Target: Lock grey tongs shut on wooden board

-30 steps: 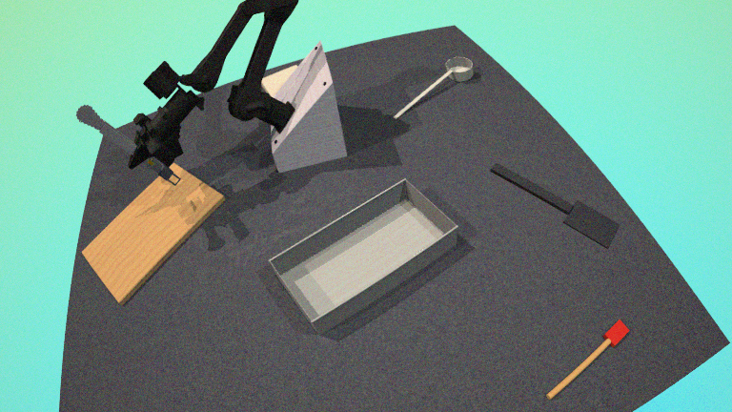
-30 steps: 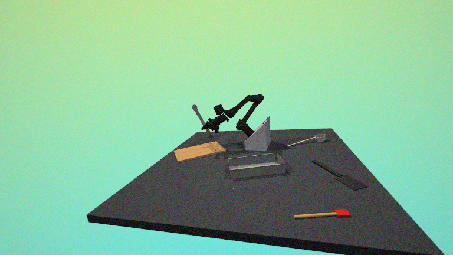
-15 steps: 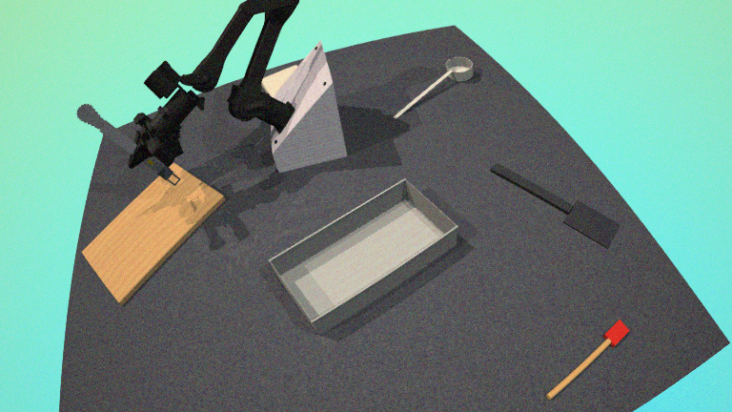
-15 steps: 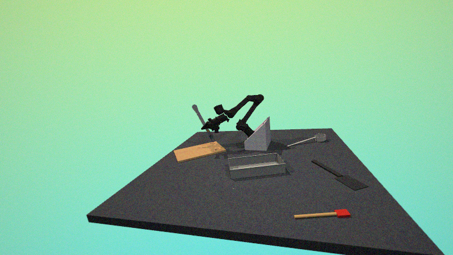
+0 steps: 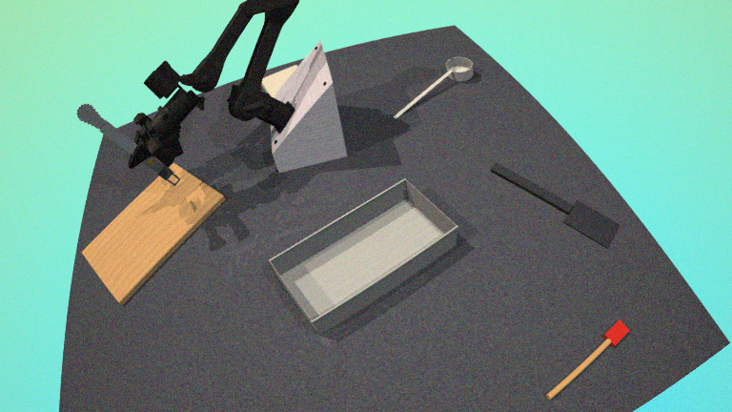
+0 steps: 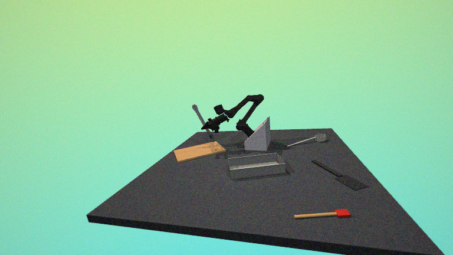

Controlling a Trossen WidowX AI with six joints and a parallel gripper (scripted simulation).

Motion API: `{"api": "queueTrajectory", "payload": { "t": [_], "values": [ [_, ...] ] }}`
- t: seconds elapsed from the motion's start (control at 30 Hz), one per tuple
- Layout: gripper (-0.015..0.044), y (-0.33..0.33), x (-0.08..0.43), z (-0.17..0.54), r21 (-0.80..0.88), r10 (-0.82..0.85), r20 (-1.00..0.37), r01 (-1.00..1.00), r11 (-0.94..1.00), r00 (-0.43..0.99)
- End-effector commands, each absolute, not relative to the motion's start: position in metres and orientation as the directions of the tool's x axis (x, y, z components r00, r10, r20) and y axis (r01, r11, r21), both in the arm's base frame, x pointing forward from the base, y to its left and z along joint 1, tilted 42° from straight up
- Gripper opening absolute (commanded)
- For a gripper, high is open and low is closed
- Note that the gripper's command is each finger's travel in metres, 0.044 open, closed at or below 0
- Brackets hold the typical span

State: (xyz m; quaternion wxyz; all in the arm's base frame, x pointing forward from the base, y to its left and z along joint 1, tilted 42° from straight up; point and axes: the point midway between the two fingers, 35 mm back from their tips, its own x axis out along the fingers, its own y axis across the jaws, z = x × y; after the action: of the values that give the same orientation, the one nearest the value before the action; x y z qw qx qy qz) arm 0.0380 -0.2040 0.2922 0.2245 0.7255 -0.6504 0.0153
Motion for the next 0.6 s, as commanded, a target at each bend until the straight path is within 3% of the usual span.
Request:
{"api": "queueTrajectory", "payload": {
  "t": [0.0, 0.57],
  "values": [
    [-0.015, -0.204, 0.039, 0.294, 0.309, -0.937, 0.312, -0.949, -0.06, 0.16],
    [-0.015, -0.223, 0.044, 0.302, 0.286, -0.988, 0.046, -0.95, -0.129, 0.148]
  ]
}}
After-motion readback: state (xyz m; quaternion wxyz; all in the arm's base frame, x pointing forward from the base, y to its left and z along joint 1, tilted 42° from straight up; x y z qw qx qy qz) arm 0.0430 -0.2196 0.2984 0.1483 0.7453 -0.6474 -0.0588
